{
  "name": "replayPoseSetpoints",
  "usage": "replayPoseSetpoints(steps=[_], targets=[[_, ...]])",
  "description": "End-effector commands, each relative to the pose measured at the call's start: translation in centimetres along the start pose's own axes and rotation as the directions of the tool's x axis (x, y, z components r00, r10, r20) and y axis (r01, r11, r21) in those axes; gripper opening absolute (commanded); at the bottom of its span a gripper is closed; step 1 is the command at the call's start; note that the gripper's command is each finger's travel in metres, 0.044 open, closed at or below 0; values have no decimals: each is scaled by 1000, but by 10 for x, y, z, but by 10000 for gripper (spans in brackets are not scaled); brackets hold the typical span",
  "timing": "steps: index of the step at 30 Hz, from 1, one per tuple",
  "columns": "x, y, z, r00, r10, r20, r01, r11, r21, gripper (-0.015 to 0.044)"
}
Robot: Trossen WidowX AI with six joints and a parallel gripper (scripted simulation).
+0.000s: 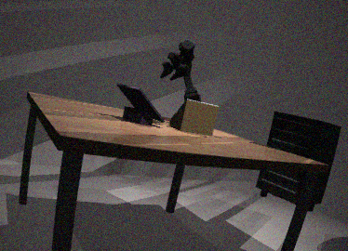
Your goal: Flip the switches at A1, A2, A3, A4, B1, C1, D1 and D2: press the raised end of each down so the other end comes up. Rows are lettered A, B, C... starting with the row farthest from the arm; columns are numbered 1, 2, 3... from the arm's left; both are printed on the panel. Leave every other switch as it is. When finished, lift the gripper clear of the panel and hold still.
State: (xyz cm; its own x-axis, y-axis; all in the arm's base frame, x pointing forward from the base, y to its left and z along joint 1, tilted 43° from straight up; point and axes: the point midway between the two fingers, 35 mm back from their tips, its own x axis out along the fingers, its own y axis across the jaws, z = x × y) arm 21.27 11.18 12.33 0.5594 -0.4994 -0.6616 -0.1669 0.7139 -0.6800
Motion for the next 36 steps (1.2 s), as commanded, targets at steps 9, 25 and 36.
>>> replayPoseSetpoints(steps=[9,25,36], targets=[[91,43,67,1000,15,-9,-14,999,39,164],[136,45,73,999,13,-33,-11,999,43,0],[146,45,73,999,12,-33,-11,999,43,0]])
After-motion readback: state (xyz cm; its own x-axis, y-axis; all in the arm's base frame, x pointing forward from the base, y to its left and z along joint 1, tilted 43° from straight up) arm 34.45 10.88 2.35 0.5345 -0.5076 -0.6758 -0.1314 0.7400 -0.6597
